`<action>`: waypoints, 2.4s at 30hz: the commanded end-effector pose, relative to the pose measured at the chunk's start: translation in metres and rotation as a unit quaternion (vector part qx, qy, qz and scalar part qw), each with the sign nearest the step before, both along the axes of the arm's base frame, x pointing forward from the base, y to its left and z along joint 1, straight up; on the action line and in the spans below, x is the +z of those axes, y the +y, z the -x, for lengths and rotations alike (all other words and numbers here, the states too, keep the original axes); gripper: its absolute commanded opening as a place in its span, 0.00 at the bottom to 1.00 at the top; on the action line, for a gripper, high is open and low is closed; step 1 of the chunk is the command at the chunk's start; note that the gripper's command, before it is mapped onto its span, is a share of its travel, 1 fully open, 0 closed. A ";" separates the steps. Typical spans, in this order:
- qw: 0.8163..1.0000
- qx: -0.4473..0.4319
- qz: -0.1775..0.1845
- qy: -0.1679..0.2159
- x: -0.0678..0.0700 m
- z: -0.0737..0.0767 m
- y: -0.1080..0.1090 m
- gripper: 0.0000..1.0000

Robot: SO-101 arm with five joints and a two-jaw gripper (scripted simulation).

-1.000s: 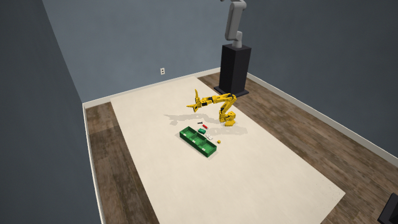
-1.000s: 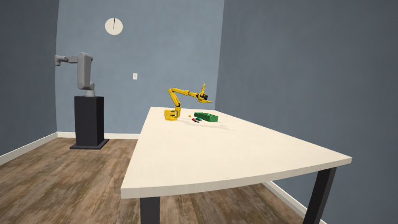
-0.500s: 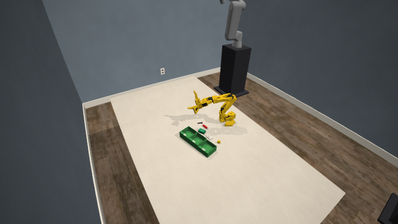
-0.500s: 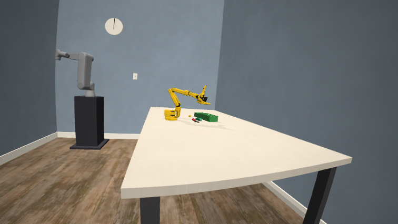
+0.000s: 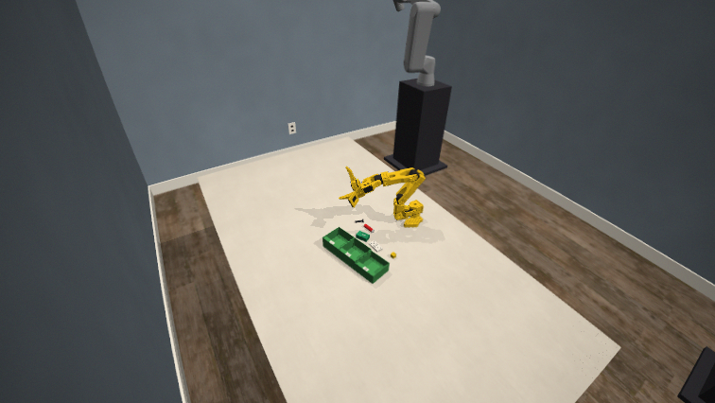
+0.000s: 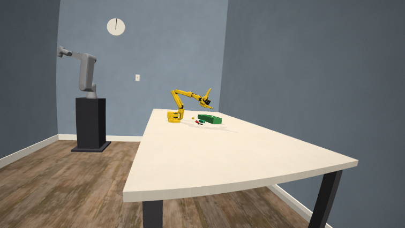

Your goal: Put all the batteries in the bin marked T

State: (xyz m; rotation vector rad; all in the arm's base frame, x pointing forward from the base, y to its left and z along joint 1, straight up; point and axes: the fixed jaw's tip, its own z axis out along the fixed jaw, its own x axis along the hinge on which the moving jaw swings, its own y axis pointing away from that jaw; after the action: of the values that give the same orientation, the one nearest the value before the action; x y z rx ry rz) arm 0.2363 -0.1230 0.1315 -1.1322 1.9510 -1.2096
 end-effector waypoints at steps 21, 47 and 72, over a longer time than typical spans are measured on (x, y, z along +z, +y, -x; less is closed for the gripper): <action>0.998 -0.002 -0.035 0.059 -0.016 0.011 0.006 1.00; 0.989 -0.005 -0.074 0.125 -0.022 0.026 0.014 1.00; 0.975 0.000 -0.103 0.197 -0.033 0.040 0.021 1.00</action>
State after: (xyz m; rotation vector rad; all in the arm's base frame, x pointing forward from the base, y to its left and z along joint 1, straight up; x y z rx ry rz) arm 0.1953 -0.1018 0.0970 -1.3413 2.3106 -0.7912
